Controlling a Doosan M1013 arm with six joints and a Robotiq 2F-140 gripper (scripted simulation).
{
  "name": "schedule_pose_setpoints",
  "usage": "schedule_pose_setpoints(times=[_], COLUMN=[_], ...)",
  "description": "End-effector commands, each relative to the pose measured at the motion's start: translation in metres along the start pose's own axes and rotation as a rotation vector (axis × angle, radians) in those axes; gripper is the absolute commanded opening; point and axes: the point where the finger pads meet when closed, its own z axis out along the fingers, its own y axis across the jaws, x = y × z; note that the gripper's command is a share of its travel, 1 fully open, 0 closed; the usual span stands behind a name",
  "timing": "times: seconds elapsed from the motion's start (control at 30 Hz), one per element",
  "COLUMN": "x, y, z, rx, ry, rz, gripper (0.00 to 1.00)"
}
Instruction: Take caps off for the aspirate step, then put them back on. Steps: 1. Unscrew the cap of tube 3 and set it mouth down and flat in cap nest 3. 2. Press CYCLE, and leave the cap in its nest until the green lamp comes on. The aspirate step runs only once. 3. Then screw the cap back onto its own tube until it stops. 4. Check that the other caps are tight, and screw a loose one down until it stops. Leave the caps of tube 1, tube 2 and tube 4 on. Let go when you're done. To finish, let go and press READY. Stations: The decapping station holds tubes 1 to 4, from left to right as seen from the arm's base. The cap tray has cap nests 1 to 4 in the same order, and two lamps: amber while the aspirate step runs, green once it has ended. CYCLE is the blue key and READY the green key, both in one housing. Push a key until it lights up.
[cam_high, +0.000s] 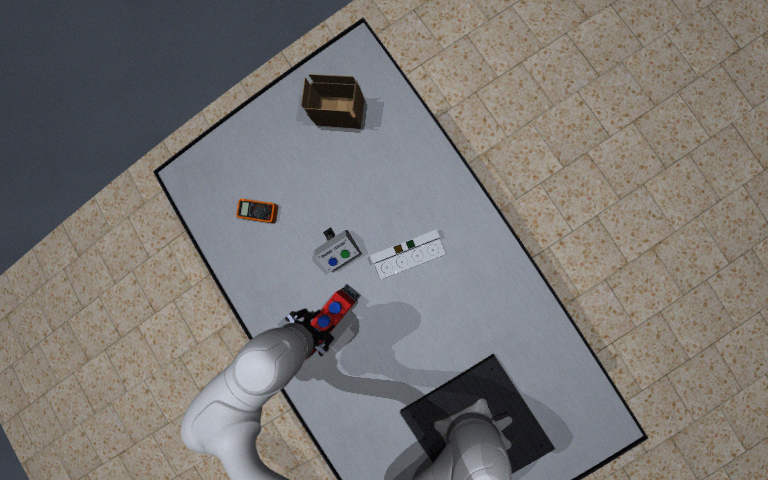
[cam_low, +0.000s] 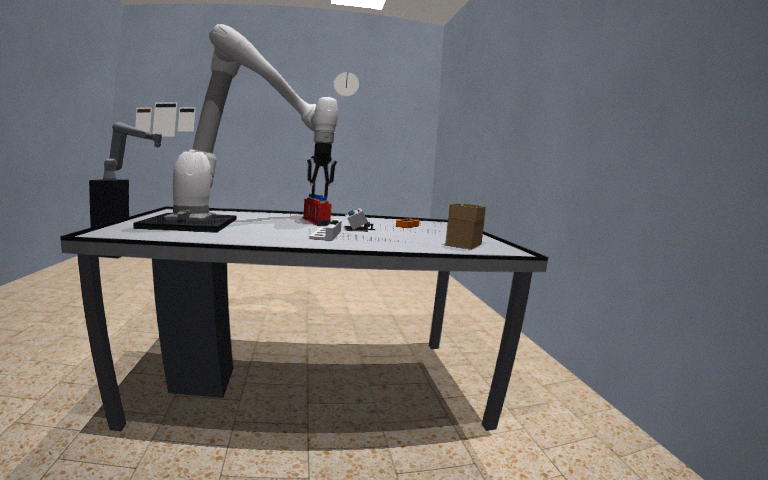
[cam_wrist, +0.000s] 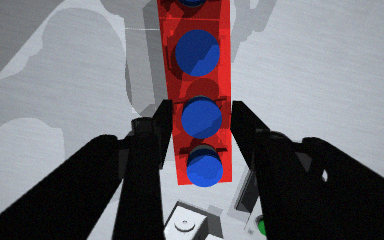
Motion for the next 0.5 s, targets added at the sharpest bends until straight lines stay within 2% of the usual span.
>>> schedule_pose_setpoints(times=[0.0,0.23,0.27,0.47], x=[0.0002,-0.0001,-0.0002,-0.0002], y=[-0.0022,-0.0010,-0.0010,-0.0010], z=[-0.0014,-0.0010,-0.0010,-0.0010], rx=[0.003,-0.001,-0.001,-0.001], ry=[-0.025,-0.021,-0.021,-0.021], rz=[0.170,0.171,0.171,0.171], gripper=[0.41,0.41,0.30,0.30])
